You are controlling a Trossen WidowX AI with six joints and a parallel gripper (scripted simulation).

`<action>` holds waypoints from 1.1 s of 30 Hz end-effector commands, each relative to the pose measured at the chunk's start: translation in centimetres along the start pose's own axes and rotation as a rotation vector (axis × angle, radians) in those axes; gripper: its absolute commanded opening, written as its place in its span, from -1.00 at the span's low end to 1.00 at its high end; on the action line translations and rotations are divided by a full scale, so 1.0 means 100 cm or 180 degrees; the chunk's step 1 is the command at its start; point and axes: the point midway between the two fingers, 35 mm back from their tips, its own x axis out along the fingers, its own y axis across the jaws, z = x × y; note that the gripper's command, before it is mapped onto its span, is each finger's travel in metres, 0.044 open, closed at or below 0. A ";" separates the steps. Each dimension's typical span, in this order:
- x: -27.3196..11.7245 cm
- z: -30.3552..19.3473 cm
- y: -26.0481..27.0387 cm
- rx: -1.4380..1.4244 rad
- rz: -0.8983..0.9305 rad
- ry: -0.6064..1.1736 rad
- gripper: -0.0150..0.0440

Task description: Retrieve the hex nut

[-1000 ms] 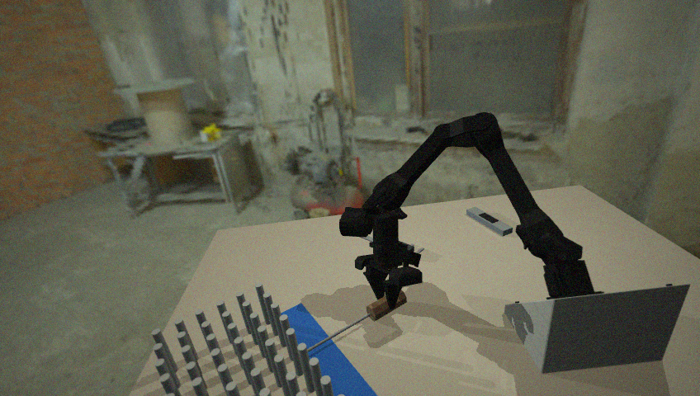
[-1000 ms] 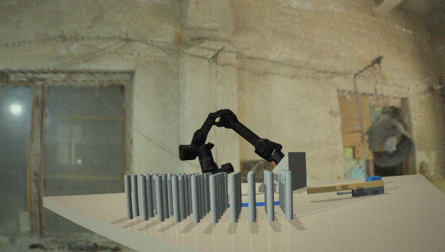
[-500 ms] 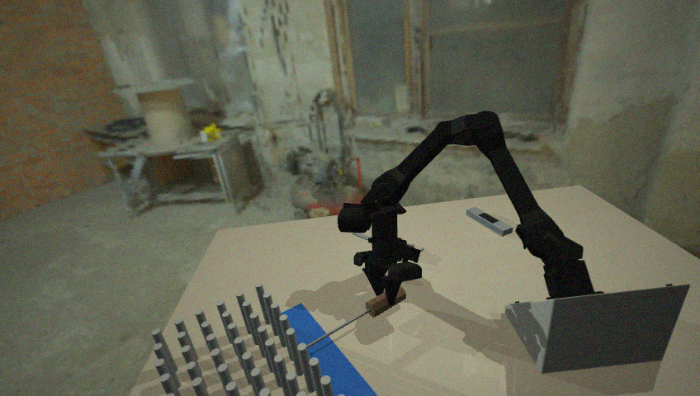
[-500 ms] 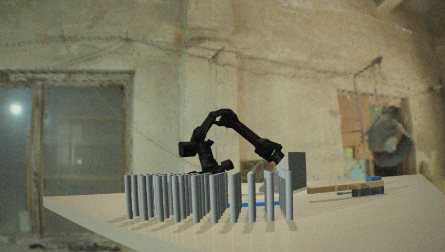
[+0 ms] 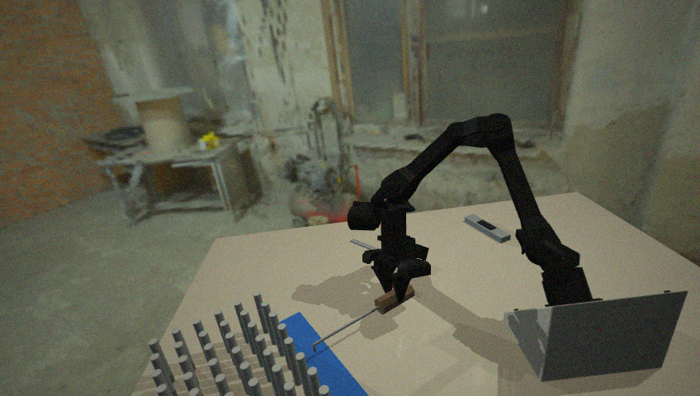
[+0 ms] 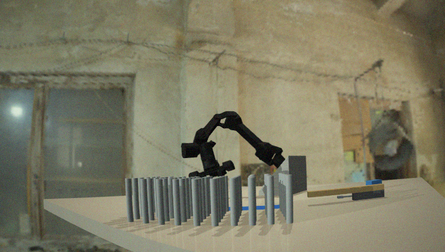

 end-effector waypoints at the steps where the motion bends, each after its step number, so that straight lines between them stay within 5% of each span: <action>1: -0.004 0.007 -0.004 -0.0027 -0.0020 0.0013 -0.49; 23: -0.119 -0.035 -0.032 -0.0005 -0.0033 0.0031 -0.49; 33: -0.107 -0.022 -0.028 -0.0795 0.0051 -0.0151 -0.49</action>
